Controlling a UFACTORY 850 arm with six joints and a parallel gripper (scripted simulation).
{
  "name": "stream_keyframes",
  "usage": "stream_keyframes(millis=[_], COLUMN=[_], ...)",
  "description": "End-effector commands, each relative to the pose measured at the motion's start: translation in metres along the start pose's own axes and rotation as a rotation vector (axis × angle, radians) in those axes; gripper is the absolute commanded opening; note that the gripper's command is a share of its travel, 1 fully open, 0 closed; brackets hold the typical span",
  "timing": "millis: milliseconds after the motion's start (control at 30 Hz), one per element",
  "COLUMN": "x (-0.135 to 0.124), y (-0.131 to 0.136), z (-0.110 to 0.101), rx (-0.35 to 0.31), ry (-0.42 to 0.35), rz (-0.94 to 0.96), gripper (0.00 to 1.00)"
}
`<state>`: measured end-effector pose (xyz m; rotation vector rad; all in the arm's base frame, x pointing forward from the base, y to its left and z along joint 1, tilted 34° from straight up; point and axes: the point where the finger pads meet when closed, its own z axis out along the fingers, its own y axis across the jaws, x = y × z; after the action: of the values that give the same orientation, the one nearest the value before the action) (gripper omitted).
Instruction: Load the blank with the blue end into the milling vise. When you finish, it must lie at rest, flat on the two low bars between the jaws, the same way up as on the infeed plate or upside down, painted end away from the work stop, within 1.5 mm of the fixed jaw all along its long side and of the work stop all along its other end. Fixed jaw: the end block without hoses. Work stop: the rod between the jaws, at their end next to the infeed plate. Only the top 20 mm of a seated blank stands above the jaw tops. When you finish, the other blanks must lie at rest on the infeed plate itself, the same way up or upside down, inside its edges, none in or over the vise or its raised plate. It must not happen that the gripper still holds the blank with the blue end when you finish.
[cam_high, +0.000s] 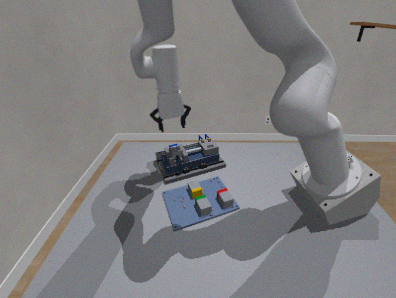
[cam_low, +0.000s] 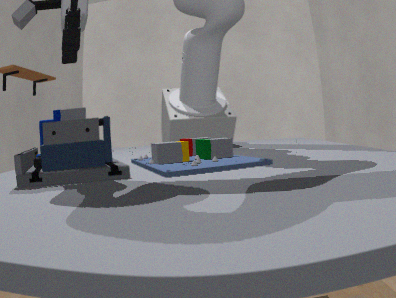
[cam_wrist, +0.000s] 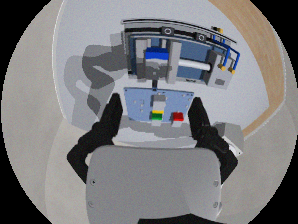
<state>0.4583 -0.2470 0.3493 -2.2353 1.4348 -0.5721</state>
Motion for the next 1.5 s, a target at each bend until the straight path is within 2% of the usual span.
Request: stream_keyframes(millis=[0,1467], x=[0.0,0.0], y=[-0.001,-0.001], z=[-0.019,-0.004], rx=[0.0,0.0], ry=[0.0,0.0], rz=[0.0,0.0], gripper=[1.0,1.0])
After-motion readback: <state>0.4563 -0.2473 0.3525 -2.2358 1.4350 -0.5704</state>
